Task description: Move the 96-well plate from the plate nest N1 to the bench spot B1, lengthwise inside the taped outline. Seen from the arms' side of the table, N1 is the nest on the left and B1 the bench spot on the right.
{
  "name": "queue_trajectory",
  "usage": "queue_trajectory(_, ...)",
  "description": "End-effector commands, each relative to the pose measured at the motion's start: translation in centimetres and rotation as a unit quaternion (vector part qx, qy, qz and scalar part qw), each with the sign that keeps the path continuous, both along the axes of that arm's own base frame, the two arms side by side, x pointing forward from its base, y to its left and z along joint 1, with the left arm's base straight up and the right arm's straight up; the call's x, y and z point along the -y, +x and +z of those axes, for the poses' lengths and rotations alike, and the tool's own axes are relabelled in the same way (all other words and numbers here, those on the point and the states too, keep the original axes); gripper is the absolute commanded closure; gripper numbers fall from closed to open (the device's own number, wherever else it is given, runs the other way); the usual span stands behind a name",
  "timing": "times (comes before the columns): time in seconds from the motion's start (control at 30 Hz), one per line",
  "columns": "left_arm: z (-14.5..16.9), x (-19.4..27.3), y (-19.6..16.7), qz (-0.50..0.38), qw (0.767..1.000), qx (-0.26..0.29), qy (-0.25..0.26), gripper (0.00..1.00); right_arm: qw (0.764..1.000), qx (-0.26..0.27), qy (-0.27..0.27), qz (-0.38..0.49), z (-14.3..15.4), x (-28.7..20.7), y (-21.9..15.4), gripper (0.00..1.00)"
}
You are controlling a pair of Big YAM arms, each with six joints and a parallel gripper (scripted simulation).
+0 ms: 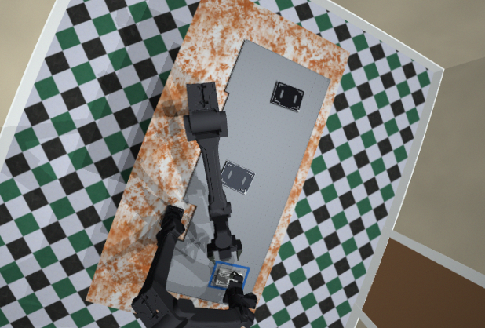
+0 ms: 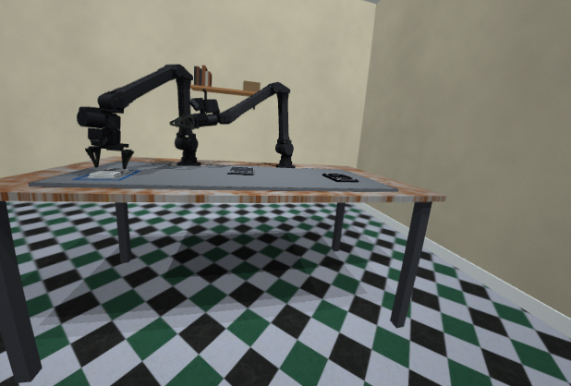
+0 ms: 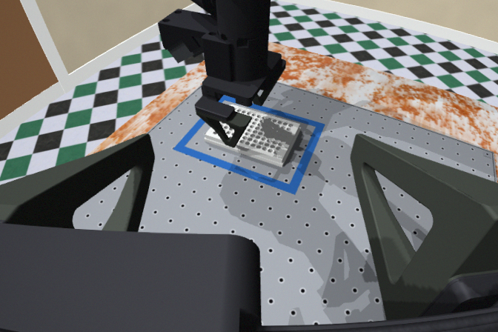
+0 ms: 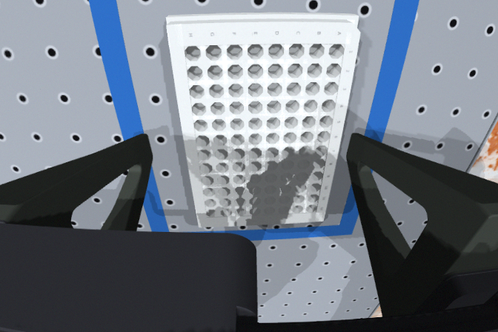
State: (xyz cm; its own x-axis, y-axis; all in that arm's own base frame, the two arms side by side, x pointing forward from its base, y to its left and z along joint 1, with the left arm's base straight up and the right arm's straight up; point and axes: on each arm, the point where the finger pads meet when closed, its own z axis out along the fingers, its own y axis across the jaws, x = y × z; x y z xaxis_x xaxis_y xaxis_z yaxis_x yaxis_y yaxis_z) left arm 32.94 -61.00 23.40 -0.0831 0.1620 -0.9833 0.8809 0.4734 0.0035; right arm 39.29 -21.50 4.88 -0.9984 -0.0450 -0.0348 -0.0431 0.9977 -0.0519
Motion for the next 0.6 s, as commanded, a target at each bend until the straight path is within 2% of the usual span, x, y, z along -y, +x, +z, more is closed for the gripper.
queue_trajectory(0.0,1.7,1.4,1.2,0.006,1.000,0.004,-0.021,0.00,0.999,0.037,-0.020,0.003,4.7,1.4,2.4,0.00)
queue_trajectory(0.1,1.7,1.4,1.2,0.006,1.000,0.004,-0.021,0.00,0.999,0.037,-0.020,0.001,5.2,1.7,2.2,0.00)
queue_trajectory(0.3,1.7,1.4,1.2,0.006,1.000,0.004,-0.021,0.00,0.999,0.044,-0.021,-0.018,9.3,1.4,1.8,0.00)
queue_trajectory(0.37,1.7,1.4,1.2,0.006,1.000,0.004,-0.021,0.00,0.998,0.053,-0.018,-0.043,8.9,1.3,1.0,0.00)
queue_trajectory(0.57,1.7,1.4,1.2,0.006,1.000,0.004,-0.021,0.00,0.977,0.145,-0.024,-0.157,9.1,1.1,-0.2,0.00)
